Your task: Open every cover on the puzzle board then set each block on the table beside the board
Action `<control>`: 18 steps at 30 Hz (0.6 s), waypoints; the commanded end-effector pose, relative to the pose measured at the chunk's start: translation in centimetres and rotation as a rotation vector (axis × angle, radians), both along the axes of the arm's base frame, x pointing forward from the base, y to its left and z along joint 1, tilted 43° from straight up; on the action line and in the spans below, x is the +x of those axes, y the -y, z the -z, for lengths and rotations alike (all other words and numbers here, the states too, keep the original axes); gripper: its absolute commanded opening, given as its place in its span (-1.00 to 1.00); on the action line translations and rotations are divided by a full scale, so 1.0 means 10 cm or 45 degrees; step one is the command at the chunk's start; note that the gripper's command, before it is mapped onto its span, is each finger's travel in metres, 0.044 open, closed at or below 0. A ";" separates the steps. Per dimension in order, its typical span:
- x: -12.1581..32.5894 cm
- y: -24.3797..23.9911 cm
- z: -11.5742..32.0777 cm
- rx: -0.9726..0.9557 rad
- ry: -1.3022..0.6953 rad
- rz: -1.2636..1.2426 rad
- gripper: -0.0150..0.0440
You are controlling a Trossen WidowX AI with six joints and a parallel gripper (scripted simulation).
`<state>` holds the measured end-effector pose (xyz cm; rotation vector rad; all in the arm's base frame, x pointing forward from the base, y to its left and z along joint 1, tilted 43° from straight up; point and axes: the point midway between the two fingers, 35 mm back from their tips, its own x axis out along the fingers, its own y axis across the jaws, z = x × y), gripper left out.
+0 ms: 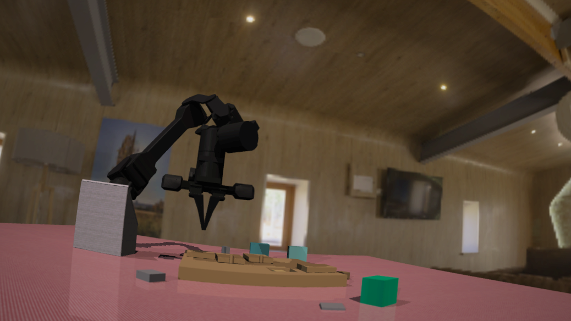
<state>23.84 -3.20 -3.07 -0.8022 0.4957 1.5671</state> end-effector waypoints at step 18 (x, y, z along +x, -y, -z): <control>-0.01 -0.04 0.05 -0.003 0.003 -0.007 -0.49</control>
